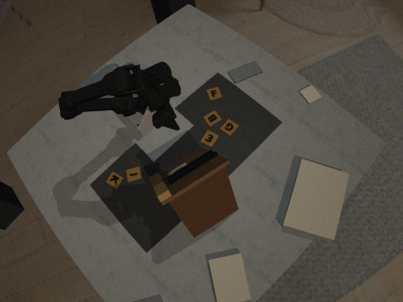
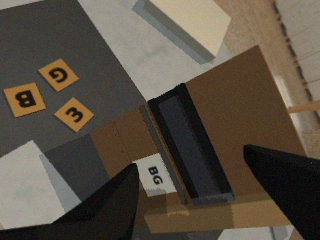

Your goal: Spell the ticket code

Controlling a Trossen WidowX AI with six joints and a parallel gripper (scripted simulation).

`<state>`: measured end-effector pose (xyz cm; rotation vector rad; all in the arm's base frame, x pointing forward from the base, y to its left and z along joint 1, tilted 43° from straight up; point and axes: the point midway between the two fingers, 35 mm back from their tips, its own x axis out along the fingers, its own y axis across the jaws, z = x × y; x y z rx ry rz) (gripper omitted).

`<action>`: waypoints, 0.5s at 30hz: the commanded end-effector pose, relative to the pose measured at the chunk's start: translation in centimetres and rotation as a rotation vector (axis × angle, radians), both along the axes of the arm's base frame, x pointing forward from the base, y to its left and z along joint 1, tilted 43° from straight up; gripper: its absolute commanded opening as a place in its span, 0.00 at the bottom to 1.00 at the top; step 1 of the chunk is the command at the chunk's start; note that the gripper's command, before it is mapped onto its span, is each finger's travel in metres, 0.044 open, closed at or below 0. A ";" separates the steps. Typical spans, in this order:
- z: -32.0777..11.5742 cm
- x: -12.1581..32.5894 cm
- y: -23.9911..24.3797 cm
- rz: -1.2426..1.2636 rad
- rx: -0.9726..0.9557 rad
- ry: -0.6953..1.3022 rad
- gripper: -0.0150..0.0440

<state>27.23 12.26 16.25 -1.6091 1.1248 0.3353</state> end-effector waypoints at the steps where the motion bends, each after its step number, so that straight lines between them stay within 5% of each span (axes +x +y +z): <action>1: -5.9 2.8 2.1 -0.484 0.257 -0.199 0.83; 15: -14.5 4.7 3.0 -1.080 0.471 -0.494 0.83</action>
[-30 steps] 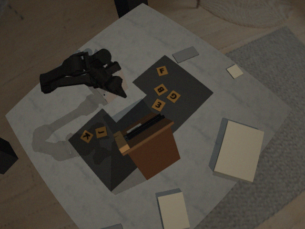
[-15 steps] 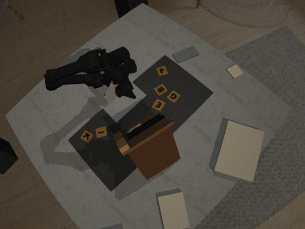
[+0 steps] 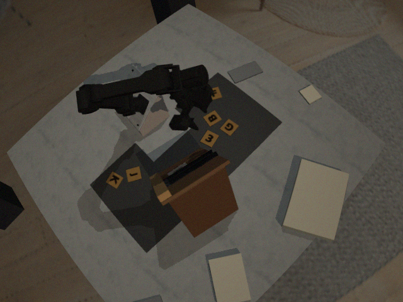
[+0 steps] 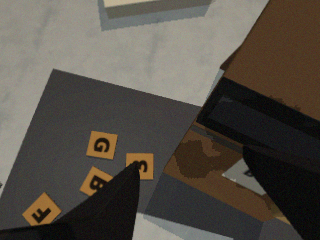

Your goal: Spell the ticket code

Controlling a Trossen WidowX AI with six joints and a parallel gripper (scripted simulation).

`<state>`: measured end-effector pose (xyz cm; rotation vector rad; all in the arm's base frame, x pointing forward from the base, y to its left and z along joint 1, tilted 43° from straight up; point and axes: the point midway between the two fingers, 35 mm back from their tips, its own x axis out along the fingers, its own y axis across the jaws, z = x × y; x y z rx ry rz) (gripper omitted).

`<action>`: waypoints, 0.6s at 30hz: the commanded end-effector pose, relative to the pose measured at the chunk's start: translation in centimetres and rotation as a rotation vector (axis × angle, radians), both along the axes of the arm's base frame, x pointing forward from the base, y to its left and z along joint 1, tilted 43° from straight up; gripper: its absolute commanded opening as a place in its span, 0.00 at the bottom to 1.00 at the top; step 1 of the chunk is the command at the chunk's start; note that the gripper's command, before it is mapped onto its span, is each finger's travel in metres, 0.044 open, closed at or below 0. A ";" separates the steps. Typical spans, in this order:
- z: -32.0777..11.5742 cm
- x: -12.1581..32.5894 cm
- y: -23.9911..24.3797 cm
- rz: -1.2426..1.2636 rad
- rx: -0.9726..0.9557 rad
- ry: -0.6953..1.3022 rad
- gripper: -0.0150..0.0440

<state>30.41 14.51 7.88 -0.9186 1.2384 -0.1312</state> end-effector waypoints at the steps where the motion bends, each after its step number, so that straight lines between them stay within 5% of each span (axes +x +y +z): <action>1: -6.8 1.6 0.7 -0.488 0.165 -0.221 0.83; 18: -18.2 1.2 -0.5 -1.225 0.263 -0.628 0.83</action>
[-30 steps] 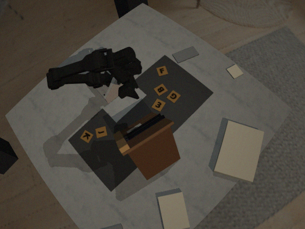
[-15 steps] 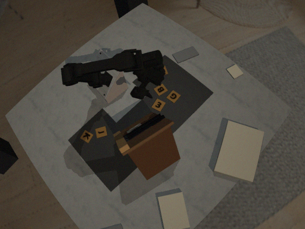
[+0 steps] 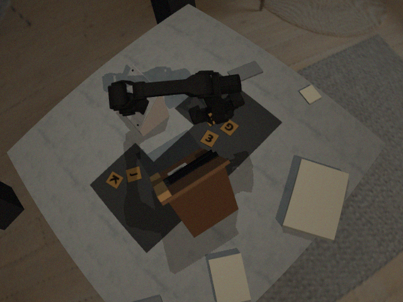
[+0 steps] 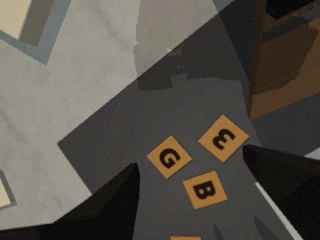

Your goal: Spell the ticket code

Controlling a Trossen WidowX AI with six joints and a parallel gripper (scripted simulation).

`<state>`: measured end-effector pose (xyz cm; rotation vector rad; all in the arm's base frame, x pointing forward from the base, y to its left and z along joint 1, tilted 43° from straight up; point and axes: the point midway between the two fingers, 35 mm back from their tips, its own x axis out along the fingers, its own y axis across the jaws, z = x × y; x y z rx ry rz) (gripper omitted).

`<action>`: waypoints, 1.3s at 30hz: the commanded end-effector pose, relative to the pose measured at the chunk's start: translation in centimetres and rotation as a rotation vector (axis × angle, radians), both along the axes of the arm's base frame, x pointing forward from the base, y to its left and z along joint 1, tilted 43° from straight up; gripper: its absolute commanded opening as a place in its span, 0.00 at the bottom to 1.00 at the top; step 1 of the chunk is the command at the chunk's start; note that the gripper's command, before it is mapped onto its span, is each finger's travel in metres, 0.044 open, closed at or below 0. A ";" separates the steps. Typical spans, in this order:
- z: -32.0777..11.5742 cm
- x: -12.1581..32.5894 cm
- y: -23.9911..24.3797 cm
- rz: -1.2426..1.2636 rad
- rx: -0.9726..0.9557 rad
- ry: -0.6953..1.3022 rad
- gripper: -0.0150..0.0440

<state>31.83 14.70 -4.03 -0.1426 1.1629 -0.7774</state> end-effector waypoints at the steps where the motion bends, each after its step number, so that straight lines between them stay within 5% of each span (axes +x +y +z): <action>1: -7.0 -0.4 -0.8 -0.463 0.046 -0.235 0.83; 11: -13.6 -2.3 -2.7 -0.892 0.020 -0.479 0.83; 39: -15.9 -2.6 -5.5 -0.900 0.017 -0.486 0.83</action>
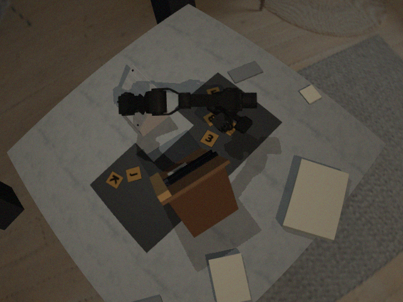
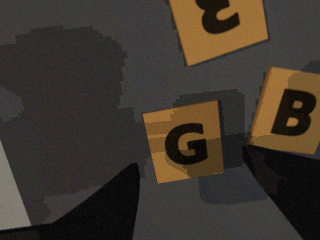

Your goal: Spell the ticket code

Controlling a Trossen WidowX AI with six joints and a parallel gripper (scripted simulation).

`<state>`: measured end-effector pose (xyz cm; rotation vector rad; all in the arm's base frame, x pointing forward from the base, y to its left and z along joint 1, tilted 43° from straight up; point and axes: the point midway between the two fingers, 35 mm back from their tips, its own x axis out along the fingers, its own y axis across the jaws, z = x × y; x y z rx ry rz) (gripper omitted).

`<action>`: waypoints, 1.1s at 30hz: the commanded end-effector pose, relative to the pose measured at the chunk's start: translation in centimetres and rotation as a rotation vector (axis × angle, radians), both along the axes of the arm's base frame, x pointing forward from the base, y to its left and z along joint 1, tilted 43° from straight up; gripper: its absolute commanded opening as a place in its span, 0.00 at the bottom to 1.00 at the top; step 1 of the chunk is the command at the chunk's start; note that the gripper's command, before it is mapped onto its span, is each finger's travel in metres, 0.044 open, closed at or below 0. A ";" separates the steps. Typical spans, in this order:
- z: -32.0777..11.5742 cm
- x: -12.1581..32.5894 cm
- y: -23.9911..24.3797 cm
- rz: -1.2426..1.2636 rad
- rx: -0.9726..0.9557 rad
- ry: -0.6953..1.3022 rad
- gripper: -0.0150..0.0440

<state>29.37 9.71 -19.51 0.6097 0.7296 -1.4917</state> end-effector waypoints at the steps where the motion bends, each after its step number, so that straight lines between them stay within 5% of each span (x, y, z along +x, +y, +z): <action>1: -0.4 -0.2 -0.5 0.008 -0.005 0.005 0.83; 31: -1.8 -0.3 -1.8 0.008 -0.006 0.005 0.83; 33: -1.8 -0.3 -1.8 0.008 -0.006 0.005 0.77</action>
